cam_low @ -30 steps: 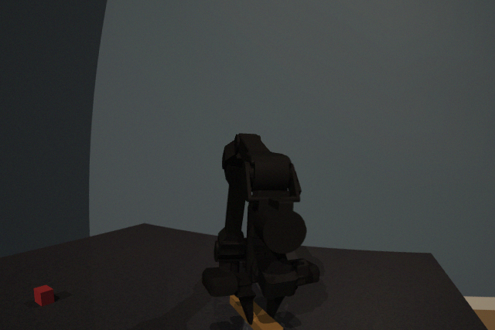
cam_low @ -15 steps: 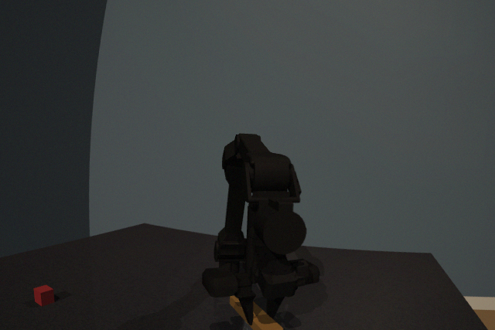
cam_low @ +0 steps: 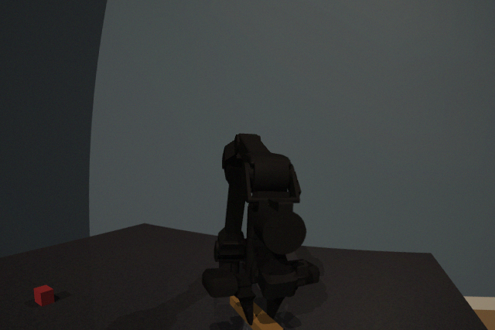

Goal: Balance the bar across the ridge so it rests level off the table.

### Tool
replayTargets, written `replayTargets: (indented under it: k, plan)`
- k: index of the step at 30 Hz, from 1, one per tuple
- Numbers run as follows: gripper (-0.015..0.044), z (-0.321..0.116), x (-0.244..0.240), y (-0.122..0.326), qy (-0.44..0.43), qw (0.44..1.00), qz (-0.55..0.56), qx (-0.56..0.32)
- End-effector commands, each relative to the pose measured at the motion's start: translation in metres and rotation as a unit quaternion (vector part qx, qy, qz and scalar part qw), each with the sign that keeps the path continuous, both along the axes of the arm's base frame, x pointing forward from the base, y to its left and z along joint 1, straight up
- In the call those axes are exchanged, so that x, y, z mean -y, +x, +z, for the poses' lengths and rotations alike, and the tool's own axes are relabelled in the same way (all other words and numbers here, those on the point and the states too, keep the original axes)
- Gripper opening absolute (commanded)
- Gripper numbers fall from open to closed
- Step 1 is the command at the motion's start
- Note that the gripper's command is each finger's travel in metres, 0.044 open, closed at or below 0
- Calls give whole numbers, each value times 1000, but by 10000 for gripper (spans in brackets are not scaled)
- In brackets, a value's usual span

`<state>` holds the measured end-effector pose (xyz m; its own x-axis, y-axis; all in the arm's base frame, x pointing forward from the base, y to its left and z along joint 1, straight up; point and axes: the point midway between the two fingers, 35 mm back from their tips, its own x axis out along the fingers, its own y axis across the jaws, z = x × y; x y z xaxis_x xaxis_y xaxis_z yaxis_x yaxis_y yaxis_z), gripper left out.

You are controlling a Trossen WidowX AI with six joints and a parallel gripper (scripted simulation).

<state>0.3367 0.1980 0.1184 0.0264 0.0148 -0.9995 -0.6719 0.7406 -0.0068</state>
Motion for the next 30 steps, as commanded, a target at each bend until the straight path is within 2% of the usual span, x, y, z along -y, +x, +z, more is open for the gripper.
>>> replayTargets:
  k: [1,30]
  plan:
    - [0,-1,0,0,0,1000,0,0]
    - [0,-3,0,0,0,1000,0,0]
